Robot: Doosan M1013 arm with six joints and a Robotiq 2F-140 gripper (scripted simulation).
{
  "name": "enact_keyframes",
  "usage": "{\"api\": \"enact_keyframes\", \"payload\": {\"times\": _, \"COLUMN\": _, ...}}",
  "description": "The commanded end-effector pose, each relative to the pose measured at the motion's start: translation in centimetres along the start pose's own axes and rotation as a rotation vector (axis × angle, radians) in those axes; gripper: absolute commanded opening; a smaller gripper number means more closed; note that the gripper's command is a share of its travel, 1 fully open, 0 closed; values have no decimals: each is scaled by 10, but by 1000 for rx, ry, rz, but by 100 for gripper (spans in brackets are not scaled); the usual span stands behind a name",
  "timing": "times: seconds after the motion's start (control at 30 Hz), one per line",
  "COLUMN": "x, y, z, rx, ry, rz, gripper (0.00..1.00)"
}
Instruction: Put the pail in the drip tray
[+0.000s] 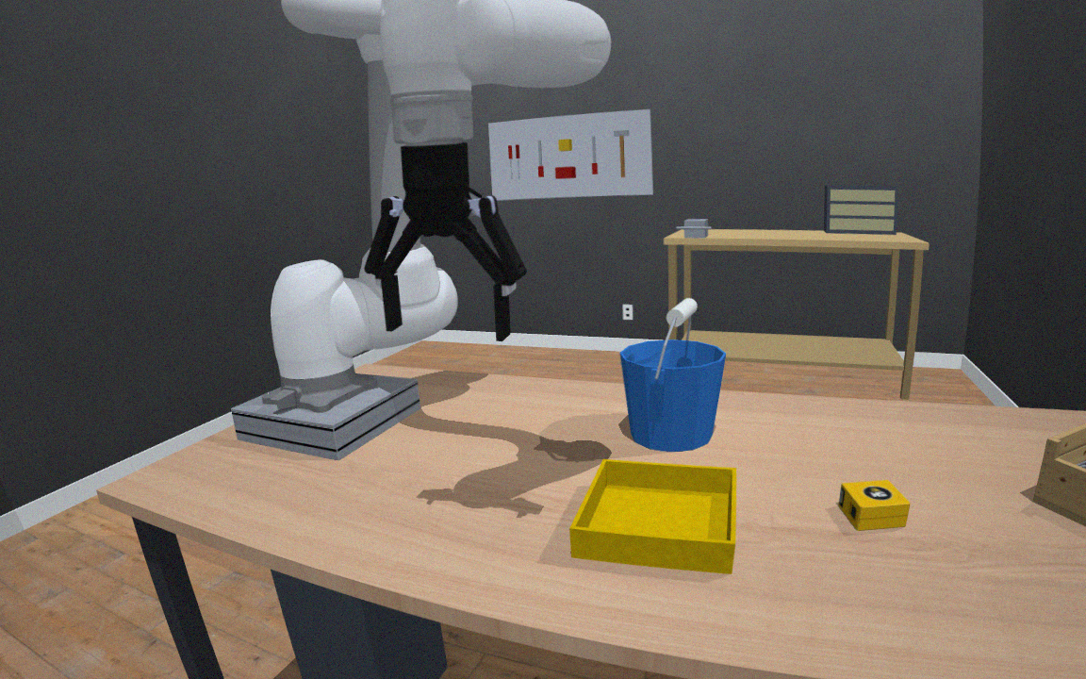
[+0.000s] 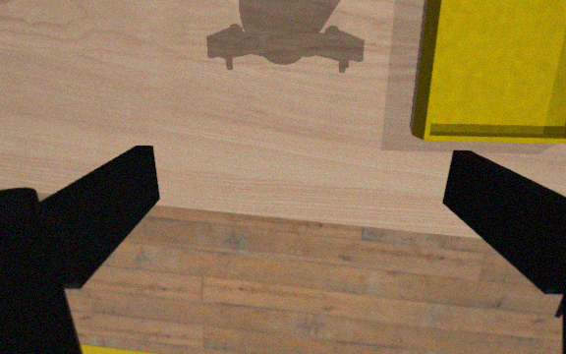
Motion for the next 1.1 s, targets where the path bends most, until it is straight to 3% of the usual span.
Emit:
{"api": "enact_keyframes", "payload": {"times": 0.0, "x": 0, "y": 1, "z": 0, "rx": -1, "ry": 0, "rz": 0, "gripper": 100}}
{"api": "enact_keyframes", "payload": {"times": 0.63, "x": 5, "y": 1, "z": 4, "rx": -2, "ry": -2, "rz": -2, "gripper": 100}}
{"api": "enact_keyframes", "payload": {"times": 1.03, "x": 123, "y": 5, "z": 84, "rx": -16, "ry": -54, "rz": -41, "gripper": 100}}
{"api": "enact_keyframes", "payload": {"times": 1.07, "x": 123, "y": 5, "z": 84, "rx": -16, "ry": -54, "rz": -41, "gripper": 100}}
Point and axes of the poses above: the point where the finger pads meet when closed, its own y axis back along the fingers, its own z axis across the jaws, x = y × z, the point moved 6 cm from there along y, back along the fingers, and after that the axes turned 13 degrees about -y, right-handed, at the moved point
